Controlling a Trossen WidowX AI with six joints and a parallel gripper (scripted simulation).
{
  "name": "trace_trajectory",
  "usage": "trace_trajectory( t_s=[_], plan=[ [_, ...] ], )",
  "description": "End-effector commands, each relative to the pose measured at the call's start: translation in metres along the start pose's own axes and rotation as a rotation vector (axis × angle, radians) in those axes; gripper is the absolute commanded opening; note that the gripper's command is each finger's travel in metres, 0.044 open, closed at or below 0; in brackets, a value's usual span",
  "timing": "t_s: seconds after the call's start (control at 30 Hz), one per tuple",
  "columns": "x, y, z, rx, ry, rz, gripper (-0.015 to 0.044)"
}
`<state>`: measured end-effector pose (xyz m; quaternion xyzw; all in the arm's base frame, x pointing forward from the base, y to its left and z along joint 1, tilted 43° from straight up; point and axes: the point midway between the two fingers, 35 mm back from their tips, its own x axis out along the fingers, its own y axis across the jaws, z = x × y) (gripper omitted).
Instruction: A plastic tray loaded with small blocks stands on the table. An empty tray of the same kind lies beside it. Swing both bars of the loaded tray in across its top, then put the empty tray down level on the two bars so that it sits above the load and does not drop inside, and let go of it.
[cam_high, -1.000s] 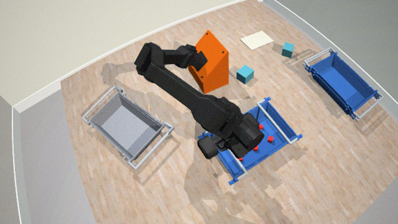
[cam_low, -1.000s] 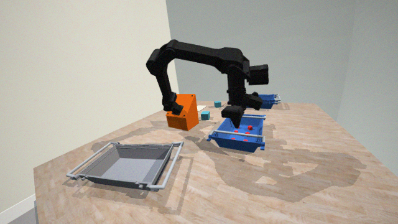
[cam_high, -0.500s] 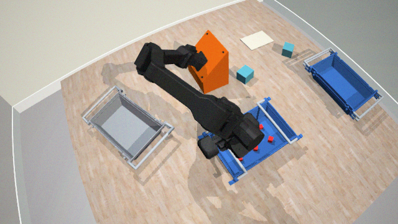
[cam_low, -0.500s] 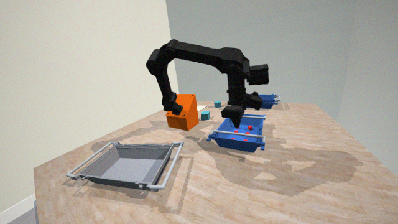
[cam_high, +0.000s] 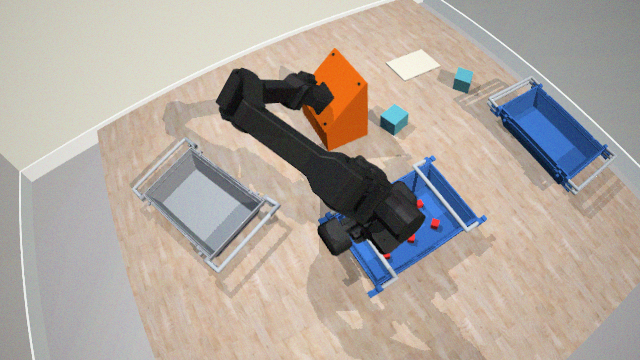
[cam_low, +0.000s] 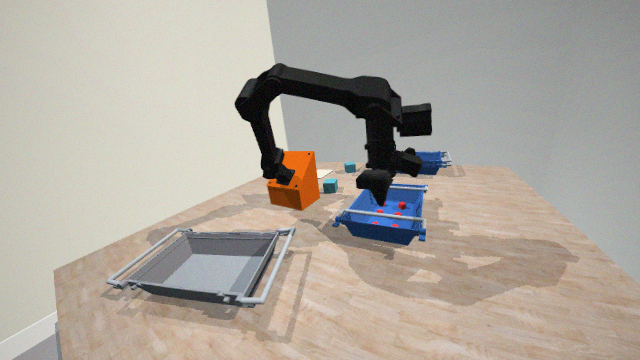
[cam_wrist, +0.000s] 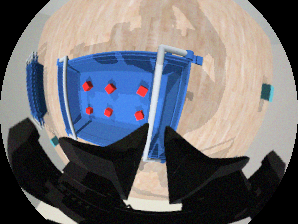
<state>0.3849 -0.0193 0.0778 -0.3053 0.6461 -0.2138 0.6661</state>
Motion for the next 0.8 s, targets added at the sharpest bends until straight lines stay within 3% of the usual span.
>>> trace_trajectory(
  t_s=[0.0,0.13,0.77],
  plan=[
    [0.0001,-0.0001,0.0000,0.000,0.000,0.000,0.0090],
    [0.0001,-0.0001,0.0000,0.000,0.000,0.000,0.0000],
    [-0.0002,0.0002,0.0001,-0.001,-0.001,0.000,0.0000]
  ],
)
